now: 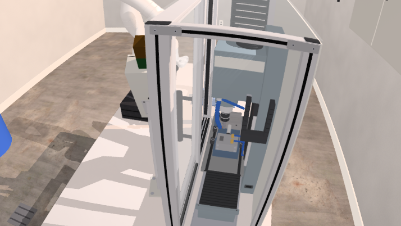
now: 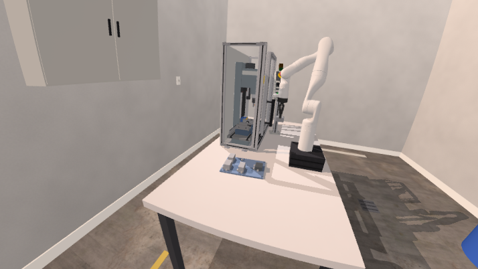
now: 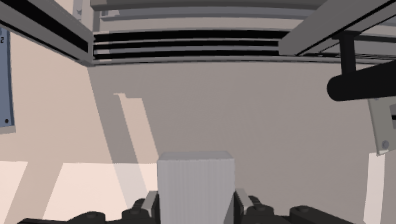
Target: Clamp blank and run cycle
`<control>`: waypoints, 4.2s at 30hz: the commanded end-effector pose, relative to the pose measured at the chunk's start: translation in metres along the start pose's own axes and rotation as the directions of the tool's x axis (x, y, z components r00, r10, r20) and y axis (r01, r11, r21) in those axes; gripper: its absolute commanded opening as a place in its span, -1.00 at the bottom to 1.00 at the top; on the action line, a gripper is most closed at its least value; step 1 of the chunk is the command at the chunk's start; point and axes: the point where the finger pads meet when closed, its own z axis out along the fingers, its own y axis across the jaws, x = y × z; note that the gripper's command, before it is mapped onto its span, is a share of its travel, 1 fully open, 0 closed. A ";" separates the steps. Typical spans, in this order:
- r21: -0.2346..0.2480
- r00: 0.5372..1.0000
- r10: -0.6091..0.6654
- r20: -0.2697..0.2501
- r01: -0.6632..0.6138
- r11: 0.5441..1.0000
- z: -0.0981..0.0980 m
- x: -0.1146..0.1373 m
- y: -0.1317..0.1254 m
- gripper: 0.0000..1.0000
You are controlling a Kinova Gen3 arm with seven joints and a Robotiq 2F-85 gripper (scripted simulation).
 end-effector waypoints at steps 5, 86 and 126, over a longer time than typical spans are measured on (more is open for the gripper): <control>-0.001 1.000 0.000 0.000 0.000 1.000 0.000 0.000 0.000 -0.80; -0.001 1.000 0.000 -0.001 0.000 1.000 0.022 0.219 -0.002 -0.80; -0.001 1.000 0.000 -0.002 0.000 1.000 0.032 0.290 -0.003 -0.80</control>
